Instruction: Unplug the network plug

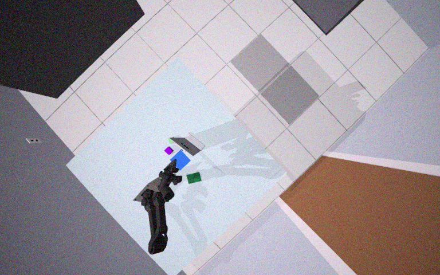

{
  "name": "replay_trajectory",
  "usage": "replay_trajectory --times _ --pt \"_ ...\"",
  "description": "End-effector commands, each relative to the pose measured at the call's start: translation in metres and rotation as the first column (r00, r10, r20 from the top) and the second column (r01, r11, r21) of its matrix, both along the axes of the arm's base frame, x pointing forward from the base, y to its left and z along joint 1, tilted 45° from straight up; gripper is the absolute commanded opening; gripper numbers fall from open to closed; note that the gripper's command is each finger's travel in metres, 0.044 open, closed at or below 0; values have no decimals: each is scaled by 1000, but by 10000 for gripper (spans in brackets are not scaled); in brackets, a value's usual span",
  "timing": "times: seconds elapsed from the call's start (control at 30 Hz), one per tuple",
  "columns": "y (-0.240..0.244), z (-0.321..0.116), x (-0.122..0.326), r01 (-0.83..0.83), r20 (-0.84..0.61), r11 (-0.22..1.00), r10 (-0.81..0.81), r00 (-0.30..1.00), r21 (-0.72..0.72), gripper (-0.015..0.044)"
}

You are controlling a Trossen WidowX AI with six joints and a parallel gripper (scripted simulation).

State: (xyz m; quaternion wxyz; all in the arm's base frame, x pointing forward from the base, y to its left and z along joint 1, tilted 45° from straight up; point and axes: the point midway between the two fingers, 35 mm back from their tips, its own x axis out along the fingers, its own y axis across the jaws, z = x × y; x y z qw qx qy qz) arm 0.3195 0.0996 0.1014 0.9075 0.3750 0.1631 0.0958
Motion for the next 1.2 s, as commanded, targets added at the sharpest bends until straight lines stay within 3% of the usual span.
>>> replay_trajectory --times 0.0,1.17 --pt "3 -3 16 -5 -2 1000 5 1000 0 156" --pt "9 -5 67 -5 2 1000 5 1000 0 156"
